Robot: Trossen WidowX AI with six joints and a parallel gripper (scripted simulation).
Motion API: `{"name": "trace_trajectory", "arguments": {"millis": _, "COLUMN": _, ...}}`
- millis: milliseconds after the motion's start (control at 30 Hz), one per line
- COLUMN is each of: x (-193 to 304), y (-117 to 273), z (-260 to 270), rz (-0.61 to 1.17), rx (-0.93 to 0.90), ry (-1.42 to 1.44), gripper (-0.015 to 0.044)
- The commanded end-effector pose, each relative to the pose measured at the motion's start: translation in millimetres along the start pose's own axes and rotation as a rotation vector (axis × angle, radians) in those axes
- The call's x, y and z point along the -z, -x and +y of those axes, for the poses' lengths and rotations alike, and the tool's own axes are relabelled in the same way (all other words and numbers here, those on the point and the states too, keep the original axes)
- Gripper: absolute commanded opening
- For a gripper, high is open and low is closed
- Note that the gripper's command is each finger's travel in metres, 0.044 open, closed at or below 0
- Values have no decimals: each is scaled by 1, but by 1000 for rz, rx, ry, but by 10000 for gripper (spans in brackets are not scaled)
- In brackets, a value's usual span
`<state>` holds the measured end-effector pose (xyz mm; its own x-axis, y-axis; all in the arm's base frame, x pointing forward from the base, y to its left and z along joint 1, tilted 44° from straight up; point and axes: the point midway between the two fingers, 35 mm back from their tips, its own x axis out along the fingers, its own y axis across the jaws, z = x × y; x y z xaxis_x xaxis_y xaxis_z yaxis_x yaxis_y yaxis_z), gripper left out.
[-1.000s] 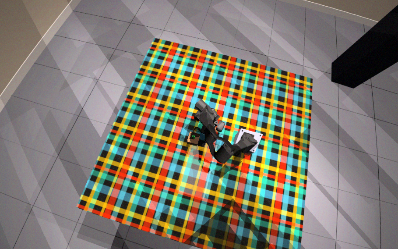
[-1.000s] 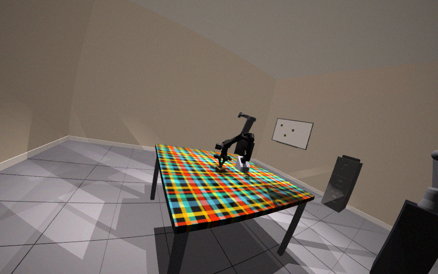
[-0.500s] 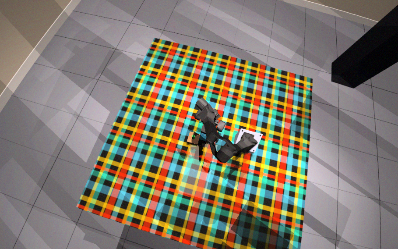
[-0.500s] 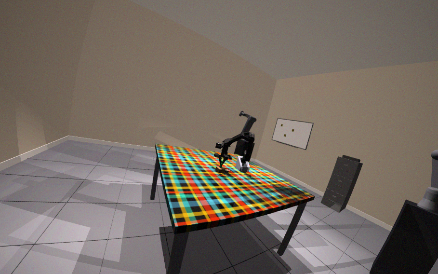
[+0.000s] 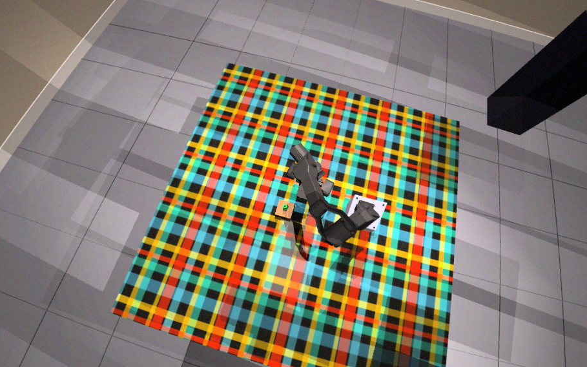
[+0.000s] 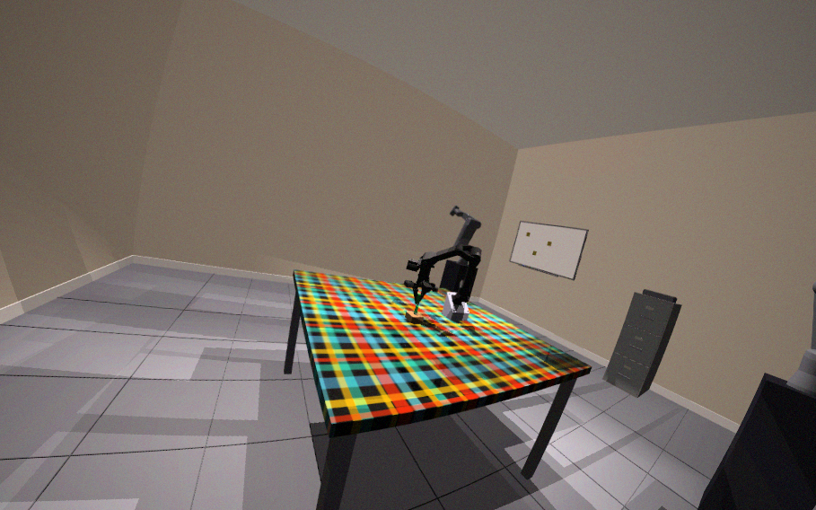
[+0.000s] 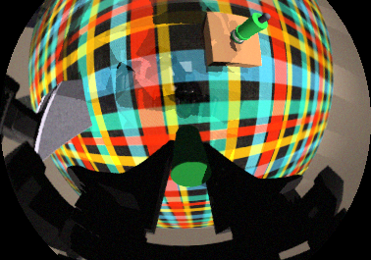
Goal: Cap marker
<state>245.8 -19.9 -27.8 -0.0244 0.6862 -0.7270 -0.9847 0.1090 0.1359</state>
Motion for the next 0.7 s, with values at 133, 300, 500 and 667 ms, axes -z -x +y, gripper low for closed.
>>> {"name": "trace_trajectory", "arguments": {"millis": 133, "x": -8, "y": 13, "z": -7, "rz": 8, "rx": 6, "ry": 10, "gripper": 0}}
{"name": "trace_trajectory", "arguments": {"millis": 300, "x": -25, "y": 21, "z": -17, "rz": 10, "rx": 7, "ry": 10, "gripper": 0}}
{"name": "trace_trajectory", "arguments": {"millis": 500, "x": -47, "y": 30, "z": -27, "rz": 13, "rx": 9, "ry": 11, "gripper": 0}}
{"name": "trace_trajectory", "arguments": {"millis": 667, "x": -67, "y": 38, "z": -34, "rz": 15, "rx": 9, "ry": 12, "gripper": 0}}
